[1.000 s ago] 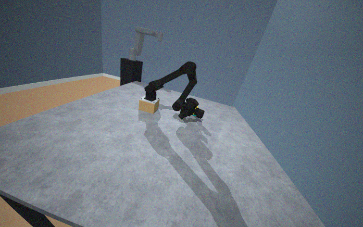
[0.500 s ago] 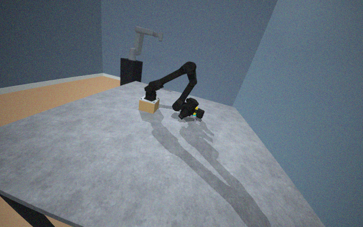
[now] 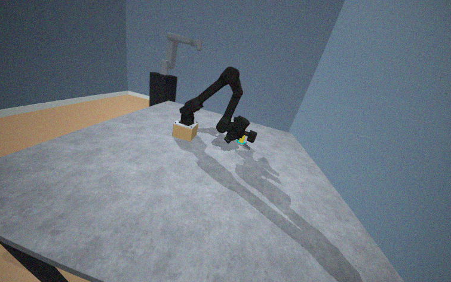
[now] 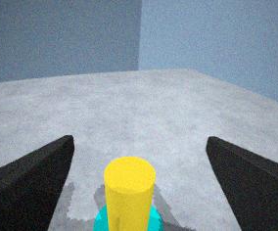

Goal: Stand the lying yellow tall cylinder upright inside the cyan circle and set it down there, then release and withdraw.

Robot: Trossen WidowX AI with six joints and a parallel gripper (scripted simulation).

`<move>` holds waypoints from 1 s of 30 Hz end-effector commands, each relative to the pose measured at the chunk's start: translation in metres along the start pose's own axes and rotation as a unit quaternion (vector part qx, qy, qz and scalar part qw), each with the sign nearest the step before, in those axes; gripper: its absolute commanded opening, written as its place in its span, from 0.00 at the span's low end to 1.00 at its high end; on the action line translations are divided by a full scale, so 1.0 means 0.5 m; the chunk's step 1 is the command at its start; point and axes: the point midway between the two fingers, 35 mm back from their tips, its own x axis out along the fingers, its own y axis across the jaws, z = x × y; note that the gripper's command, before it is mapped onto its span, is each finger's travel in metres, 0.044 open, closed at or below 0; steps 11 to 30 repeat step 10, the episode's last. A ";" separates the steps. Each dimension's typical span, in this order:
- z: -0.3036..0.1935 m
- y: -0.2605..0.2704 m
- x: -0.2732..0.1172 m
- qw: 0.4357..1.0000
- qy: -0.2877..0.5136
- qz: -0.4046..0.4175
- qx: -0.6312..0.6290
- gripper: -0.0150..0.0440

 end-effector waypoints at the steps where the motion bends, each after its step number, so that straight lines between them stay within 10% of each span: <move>1: 0.031 0.001 -0.003 1.000 0.000 0.001 0.003 0.93; 30: 0.109 0.009 -0.013 1.000 0.000 0.001 0.001 0.93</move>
